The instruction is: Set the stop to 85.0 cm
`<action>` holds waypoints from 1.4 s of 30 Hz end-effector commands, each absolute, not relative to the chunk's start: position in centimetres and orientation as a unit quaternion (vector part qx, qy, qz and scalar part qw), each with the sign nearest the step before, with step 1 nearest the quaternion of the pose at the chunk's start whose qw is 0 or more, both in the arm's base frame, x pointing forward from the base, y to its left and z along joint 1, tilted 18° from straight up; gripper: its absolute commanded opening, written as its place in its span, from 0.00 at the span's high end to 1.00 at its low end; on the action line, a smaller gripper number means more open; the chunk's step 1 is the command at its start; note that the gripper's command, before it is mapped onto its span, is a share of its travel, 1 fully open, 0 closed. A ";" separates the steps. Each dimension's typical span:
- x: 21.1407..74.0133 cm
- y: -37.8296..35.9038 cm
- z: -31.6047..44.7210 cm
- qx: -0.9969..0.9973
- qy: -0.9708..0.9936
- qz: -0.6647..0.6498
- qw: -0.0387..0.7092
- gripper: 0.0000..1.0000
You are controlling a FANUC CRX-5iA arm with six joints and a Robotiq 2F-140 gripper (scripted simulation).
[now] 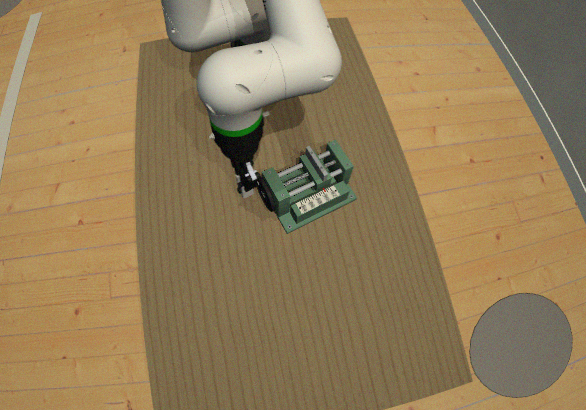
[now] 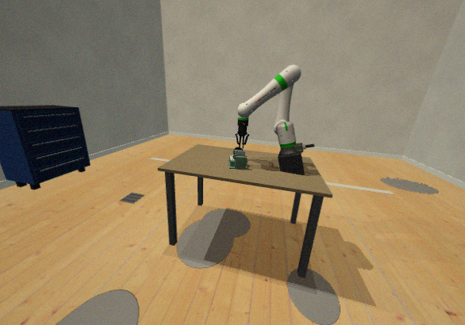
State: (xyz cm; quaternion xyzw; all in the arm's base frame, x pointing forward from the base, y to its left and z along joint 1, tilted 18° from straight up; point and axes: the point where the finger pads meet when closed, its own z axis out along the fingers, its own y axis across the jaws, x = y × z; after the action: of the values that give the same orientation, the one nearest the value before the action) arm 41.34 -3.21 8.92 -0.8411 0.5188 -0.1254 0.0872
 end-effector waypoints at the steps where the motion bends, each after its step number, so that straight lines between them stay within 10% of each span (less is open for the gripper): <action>1: 41.3 -3.2 9.2 -0.841 0.519 -0.126 0.087 0.96; 42: 43.0 -2.0 11.9 -0.841 0.519 -0.126 0.087 0.96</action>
State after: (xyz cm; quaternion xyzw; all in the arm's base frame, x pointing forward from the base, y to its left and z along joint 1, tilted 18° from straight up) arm 42.90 -2.06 11.86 -0.8411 0.5188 -0.1255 0.0872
